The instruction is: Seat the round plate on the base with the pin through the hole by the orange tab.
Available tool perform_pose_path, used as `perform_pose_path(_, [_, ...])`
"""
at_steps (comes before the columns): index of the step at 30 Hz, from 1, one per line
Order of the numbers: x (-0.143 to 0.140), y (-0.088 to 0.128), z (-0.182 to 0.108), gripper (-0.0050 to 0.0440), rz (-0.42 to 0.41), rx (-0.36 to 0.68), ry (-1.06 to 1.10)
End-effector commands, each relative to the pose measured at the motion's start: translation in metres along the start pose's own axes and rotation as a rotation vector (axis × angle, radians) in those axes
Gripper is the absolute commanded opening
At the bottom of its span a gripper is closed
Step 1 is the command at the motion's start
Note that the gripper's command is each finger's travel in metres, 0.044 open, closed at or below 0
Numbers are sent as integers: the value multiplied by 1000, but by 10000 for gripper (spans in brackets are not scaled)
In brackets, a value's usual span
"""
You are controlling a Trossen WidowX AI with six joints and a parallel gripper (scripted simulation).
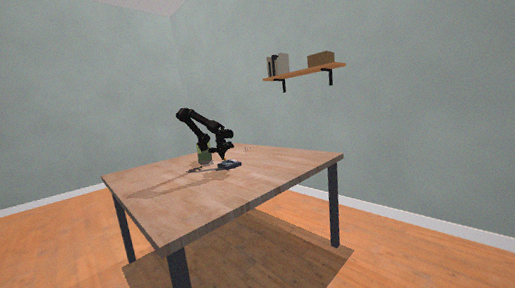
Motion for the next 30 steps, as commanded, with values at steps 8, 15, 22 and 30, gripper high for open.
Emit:
perform_pose_path(8, [3,-2,-3,-50,-2,3,0])
perform_pose_path(15, [4,-3,-3,-50,-2,3,-1])
perform_pose_path(22, [5,16,3,-50,9,-15,-18])
perform_pose_path(30, [6,44,1,-50,8,-12,-15])
Point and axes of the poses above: the point midway between the two fingers, 35 mm back from their tips, its own y axis back along the fingers, its own x axis across the jaws, z = x × y, the point moved 3 cm from there along y, back along the fingers, and after that the axes turned 4 degrees about -y, right-handed, at the moved point
